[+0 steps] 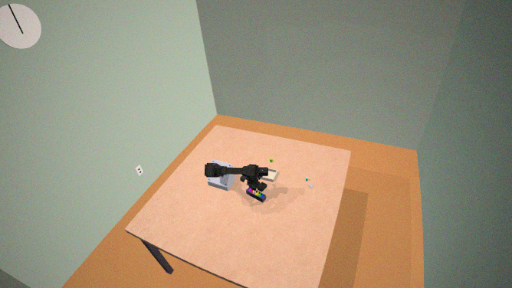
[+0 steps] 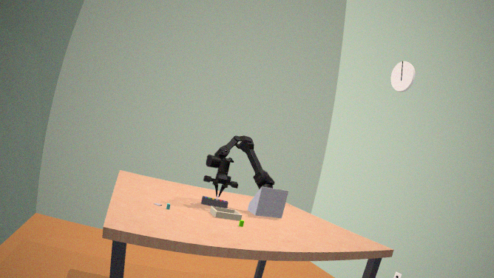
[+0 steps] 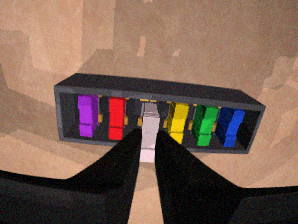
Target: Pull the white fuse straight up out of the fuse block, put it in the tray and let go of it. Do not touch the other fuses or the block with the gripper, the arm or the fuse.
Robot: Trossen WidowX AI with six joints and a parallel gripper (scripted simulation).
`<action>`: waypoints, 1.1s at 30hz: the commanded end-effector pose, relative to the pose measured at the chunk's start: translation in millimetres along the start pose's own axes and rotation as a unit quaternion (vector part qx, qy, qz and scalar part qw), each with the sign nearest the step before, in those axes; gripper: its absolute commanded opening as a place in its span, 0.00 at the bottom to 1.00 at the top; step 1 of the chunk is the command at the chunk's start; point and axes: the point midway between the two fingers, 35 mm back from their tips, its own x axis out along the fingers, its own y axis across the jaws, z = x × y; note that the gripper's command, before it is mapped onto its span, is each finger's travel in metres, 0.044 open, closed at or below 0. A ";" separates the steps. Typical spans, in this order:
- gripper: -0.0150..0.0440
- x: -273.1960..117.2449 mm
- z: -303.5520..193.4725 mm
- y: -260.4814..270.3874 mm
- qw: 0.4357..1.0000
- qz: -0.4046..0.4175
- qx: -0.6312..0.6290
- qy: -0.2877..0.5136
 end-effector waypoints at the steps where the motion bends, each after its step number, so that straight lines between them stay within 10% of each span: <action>1: 0.25 -2.6 0.7 0.0 1.000 0.000 0.001 -0.002; 33: 0.25 -20.3 0.4 0.3 1.000 0.000 0.001 -0.002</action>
